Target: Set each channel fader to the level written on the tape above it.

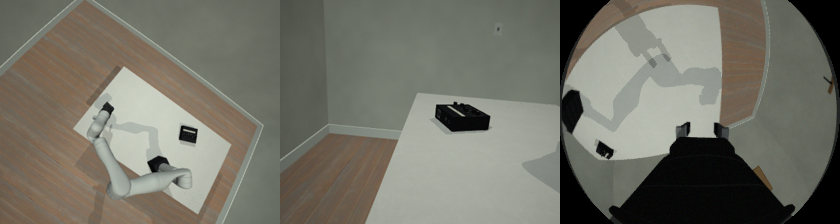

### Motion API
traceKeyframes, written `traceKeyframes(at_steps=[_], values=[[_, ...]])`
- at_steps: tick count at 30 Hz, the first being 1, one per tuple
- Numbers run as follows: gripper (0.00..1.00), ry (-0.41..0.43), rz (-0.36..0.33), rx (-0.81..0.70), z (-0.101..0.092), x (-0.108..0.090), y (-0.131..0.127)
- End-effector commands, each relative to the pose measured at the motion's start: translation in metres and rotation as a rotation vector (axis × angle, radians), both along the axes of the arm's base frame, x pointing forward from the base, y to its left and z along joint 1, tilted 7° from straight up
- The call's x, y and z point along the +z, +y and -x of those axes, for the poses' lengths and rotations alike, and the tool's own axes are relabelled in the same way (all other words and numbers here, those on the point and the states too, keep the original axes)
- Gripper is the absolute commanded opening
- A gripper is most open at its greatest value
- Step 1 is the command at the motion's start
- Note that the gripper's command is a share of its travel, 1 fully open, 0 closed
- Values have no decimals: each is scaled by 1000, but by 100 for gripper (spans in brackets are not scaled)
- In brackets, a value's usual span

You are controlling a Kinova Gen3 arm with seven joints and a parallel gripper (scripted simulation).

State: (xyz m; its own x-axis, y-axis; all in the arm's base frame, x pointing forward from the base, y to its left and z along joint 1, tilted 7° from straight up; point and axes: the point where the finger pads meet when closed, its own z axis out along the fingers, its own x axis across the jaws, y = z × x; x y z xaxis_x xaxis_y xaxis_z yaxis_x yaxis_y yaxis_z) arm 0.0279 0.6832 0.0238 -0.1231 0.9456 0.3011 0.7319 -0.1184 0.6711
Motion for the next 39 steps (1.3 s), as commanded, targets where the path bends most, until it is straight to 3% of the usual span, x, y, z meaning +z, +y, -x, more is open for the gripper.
traceKeyframes(at_steps=[1, 19, 24, 28, 32, 34, 38, 39], values=[[100, 1, -2, 1, 0, 1, 1], [100, 1, -2, 0, 0, 1, 1], [100, 8, -5, -19, -8, 2, -1], [100, 25, -13, -69, -30, 3, -7], [100, 57, -28, -159, -68, 6, -20], [100, 57, -28, -159, -68, 6, -20], [100, 103, -54, -295, -122, 9, -43], [100, 103, -54, -295, -122, 9, -43]])
